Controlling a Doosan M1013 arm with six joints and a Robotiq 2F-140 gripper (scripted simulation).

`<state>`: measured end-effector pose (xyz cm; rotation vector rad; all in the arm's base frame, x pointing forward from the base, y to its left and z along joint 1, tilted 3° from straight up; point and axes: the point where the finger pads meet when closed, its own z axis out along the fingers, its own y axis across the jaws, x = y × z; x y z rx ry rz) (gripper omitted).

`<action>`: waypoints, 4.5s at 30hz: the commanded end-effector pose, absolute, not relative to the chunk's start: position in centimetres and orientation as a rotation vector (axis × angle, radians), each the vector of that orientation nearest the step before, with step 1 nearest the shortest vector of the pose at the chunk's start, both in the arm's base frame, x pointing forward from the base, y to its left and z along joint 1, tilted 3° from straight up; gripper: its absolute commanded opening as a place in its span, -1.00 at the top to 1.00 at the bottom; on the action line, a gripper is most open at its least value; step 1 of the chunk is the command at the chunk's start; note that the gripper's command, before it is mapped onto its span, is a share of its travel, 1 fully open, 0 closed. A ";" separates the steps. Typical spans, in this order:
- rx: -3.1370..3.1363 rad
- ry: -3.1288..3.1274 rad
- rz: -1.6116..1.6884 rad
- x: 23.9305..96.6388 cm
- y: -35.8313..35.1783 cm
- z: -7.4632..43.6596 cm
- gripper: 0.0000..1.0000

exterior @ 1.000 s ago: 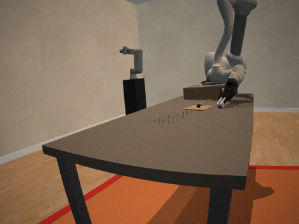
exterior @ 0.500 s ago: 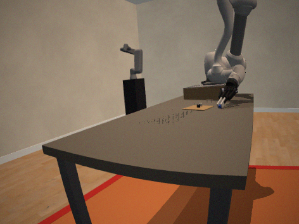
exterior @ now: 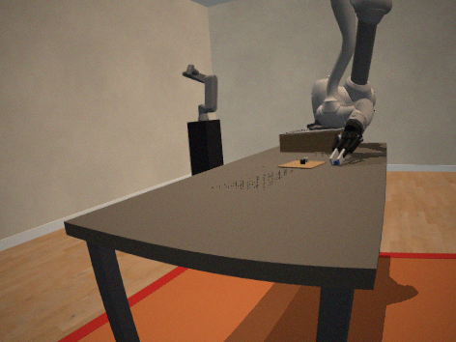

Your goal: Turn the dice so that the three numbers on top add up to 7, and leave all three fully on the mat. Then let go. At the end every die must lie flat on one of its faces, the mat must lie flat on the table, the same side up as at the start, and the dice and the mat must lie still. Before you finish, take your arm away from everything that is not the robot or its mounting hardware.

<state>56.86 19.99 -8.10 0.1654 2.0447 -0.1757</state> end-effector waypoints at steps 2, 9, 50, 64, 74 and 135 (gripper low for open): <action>0.165 2.045 -0.176 56.9 20.0 -8.1 0.63; 0.165 2.045 -0.176 56.9 20.0 -8.1 0.63; 0.165 2.045 -0.176 56.4 20.1 -7.8 0.63; 0.165 2.045 -0.176 52.9 20.9 -6.0 0.63; 0.165 2.045 -0.176 52.5 21.0 -5.6 0.63; 0.469 2.715 -0.822 52.9 9.3 0.3 0.63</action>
